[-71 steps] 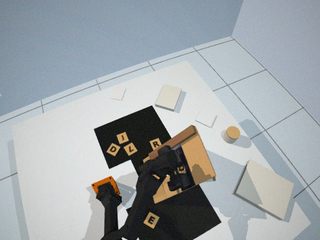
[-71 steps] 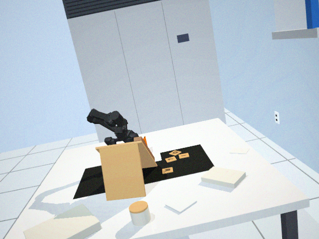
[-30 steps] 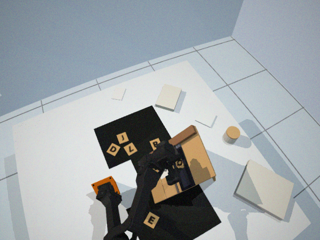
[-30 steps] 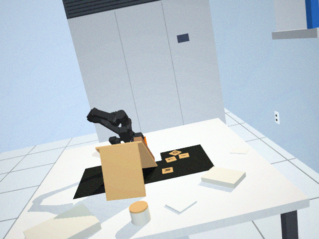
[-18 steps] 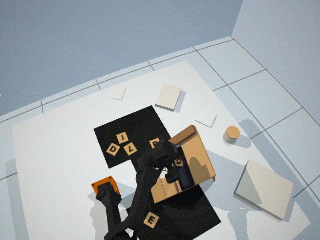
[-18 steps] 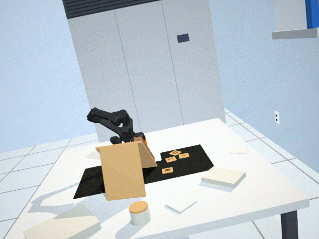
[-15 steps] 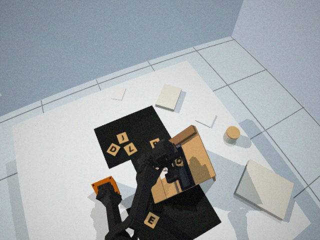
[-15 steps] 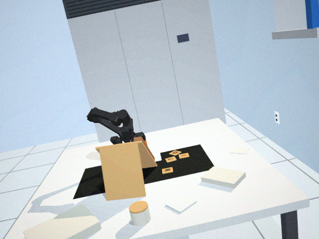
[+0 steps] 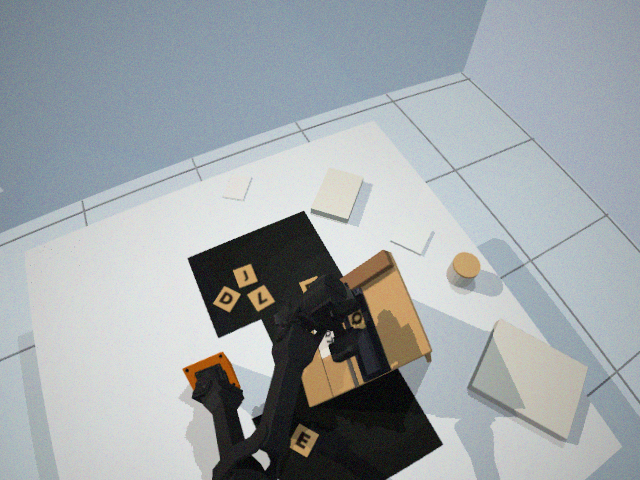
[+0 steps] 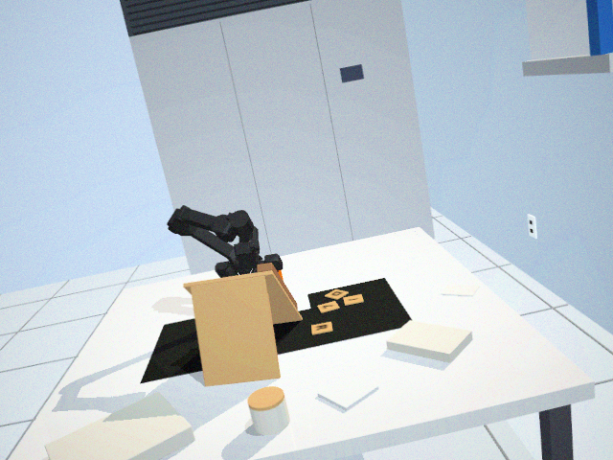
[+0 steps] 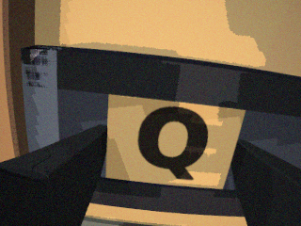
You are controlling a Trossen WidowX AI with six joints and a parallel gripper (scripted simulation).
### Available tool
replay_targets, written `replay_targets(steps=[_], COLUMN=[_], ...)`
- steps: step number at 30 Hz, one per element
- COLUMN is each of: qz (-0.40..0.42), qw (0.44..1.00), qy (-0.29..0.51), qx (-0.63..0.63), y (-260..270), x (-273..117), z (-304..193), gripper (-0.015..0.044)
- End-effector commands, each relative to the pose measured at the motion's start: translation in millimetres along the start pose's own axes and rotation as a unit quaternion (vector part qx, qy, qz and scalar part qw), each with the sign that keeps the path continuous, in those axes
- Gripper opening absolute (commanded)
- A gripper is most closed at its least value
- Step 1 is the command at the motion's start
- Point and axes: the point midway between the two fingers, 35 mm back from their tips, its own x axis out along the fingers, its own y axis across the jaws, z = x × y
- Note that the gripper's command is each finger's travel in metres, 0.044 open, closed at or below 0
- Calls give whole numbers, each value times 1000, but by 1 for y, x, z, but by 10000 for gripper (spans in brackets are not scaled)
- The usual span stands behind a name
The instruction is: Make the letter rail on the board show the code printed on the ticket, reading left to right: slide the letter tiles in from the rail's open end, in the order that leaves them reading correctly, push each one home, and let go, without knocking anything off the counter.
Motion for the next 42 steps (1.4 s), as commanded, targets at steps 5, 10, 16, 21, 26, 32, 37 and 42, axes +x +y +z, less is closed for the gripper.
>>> replay_targets(steps=[5,10,16,21,26,32,37,42], qz=[-3,-3,-3,0,-3,-3,-3,-3], qw=[1000,1000,1000,1000,1000,1000,1000,1000], qy=[1,1,1,0,1,1,1,1], qx=[0,0,0,0,0,0,0,0], y=[5,8,11,10,10,10,9,12], x=[1,1,1,0,-2,-11,-17,-21], z=[0,0,0,0,0,0,0,0], gripper=[0,0,0,131,263,295,295,295])
